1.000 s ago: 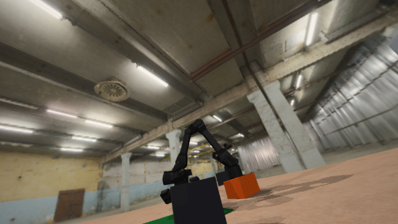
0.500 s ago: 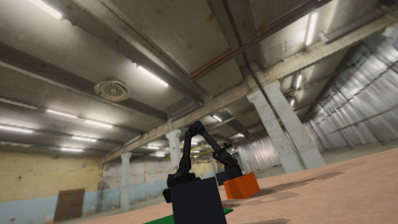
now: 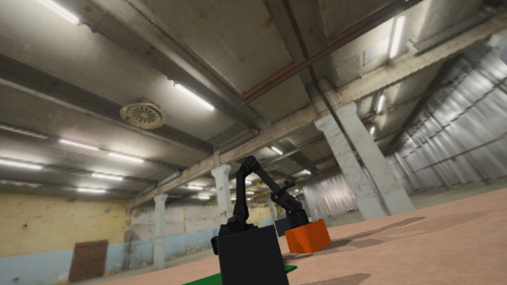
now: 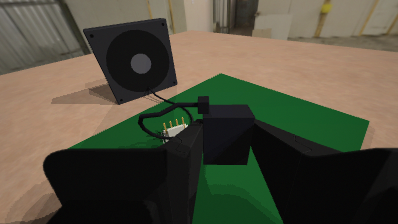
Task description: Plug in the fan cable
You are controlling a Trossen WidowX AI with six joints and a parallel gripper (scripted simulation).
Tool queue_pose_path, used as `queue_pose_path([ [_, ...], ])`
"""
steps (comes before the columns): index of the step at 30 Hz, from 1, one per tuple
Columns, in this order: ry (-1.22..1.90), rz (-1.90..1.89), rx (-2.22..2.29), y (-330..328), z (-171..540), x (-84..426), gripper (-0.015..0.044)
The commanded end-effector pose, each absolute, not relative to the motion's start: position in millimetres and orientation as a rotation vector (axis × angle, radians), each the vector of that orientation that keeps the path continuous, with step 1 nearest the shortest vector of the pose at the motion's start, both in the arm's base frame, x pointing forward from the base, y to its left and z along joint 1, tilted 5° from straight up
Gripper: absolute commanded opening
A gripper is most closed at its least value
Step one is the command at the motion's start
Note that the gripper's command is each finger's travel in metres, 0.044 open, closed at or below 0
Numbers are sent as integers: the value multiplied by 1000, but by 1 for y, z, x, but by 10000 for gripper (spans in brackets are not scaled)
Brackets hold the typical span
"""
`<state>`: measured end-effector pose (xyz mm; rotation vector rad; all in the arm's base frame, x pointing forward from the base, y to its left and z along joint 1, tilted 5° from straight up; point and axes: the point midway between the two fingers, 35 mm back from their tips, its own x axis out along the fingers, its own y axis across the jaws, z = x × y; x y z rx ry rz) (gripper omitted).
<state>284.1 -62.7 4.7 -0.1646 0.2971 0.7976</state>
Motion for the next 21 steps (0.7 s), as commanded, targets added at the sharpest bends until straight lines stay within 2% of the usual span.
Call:
queue_pose_path([
  [1, 237, 786, -164, -64, 9, 281, 0],
  [21, 224, 779, -165, -65, 16, 280, 0],
])
